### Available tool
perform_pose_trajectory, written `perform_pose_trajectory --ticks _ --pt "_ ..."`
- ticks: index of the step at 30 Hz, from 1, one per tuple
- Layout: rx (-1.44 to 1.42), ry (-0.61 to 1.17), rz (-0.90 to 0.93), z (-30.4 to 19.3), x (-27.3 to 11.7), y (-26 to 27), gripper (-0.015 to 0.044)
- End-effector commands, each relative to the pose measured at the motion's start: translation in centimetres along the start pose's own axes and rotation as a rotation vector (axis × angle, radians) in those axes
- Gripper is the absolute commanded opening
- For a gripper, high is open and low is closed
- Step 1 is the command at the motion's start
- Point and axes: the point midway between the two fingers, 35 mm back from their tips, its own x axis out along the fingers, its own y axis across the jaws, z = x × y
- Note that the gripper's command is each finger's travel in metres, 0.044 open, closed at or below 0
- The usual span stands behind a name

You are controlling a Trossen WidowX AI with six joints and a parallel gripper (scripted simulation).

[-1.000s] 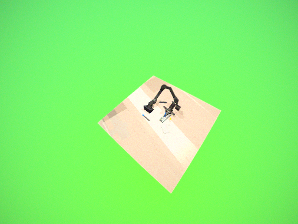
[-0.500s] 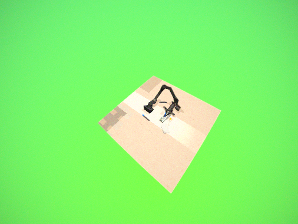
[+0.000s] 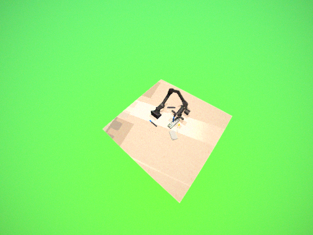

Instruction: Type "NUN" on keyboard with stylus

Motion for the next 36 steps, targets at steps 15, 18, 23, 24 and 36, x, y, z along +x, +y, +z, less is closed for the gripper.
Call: perform_pose_trajectory --ticks 15,18,23,24,36 --pt "-0.001 -0.002 -0.004 0.0 -1.0 -0.1 0.0" --pt "-0.002 -0.002 -0.005 0.5 -2.2 -0.1 0.0" --pt "-0.003 -0.001 -0.007 1.5 -4.4 -0.1 0.0" --pt "-0.003 -0.001 -0.007 1.7 -4.8 0.0 0.0" --pt "-0.003 -0.002 -0.007 3.5 -4.0 0.1 0.0"
